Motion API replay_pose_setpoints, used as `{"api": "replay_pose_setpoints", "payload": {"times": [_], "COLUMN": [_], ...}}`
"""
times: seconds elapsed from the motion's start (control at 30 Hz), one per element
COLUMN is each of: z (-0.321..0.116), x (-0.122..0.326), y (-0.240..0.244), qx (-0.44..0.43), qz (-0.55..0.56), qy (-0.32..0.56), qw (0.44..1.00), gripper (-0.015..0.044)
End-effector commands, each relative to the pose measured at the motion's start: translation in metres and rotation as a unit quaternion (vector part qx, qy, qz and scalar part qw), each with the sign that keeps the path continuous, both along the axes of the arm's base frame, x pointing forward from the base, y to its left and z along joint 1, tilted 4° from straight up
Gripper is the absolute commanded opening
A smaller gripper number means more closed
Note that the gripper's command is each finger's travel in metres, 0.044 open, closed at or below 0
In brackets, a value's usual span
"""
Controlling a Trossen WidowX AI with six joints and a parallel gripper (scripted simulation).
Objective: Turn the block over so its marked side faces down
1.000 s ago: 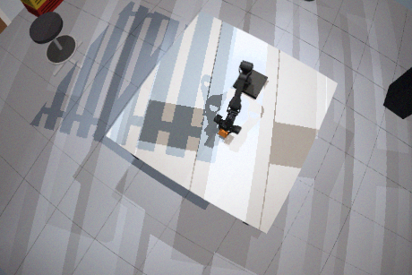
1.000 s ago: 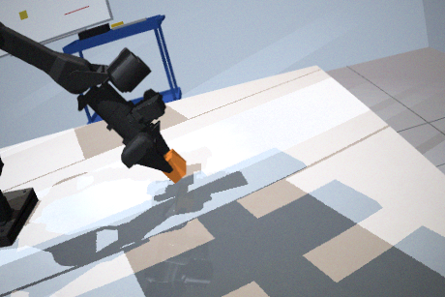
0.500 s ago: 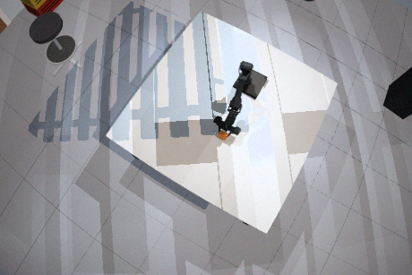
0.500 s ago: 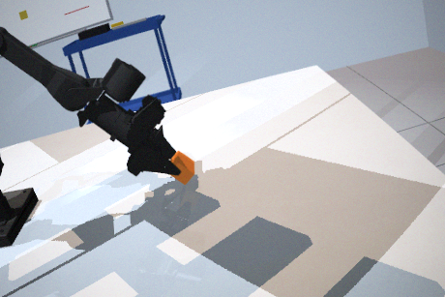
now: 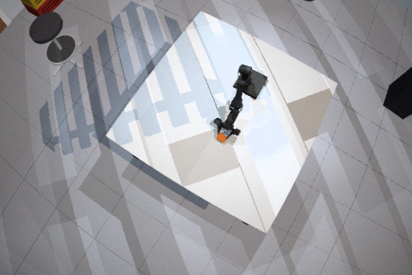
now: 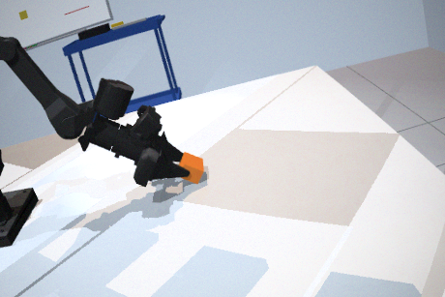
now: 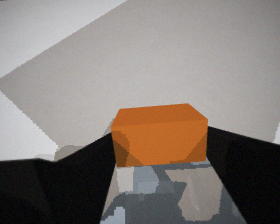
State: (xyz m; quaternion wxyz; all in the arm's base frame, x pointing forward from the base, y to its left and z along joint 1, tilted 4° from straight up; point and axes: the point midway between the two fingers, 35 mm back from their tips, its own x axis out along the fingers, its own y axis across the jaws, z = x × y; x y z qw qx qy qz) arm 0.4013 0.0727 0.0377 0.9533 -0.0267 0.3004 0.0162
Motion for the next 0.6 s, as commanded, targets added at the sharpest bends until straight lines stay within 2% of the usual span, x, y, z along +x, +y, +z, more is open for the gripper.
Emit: {"api": "replay_pose_setpoints", "payload": {"times": [0.0,0.43,0.57], "z": [-0.009,-0.007,-0.006], "x": [-0.004,-0.02,-0.021], "y": [-0.001,-0.006,-0.006], "qx": [-0.003,0.002,0.002], "qz": [0.001,0.001,0.001], "qy": [-0.021,-0.114,-0.118], "qw": [1.0,0.994,0.993], "gripper": [0.0,0.0,0.0]}}
